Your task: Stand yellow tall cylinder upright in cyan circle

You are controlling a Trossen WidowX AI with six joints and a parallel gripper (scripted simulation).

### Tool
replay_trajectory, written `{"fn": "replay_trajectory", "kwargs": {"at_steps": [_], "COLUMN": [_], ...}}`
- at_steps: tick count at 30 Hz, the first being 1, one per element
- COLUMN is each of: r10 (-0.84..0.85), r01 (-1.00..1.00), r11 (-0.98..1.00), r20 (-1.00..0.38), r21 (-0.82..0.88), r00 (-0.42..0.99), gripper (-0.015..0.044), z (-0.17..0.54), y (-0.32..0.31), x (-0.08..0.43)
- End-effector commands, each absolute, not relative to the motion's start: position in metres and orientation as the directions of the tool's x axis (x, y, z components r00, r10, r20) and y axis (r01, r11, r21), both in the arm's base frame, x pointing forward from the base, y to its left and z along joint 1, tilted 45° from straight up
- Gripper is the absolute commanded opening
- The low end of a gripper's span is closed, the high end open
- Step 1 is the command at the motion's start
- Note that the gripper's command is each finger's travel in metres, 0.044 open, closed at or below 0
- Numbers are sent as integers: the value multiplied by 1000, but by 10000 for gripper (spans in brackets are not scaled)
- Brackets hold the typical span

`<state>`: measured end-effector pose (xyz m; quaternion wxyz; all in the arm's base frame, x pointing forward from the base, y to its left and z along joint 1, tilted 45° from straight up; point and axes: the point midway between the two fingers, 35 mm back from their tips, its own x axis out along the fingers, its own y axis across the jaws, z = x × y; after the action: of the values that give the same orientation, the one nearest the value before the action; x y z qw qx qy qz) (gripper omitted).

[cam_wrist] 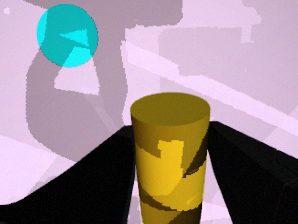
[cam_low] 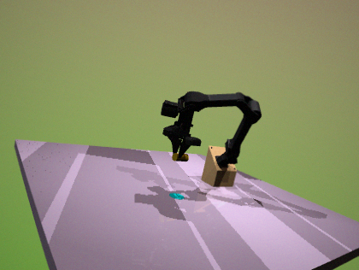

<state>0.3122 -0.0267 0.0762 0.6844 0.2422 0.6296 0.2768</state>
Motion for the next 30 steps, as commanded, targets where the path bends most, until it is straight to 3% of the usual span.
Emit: {"fn": "replay_trajectory", "kwargs": {"at_steps": [1,23,30], "r10": [684,699,694], "r01": [-20,367,390], "r11": [729,648,646], "r20": [-727,-712,-718], "r21": [684,667,656], "r00": [62,60,59], "gripper": [105,105,105], "z": [87,138,141], "y": [-20,25,29], "x": [317,336,336]}}
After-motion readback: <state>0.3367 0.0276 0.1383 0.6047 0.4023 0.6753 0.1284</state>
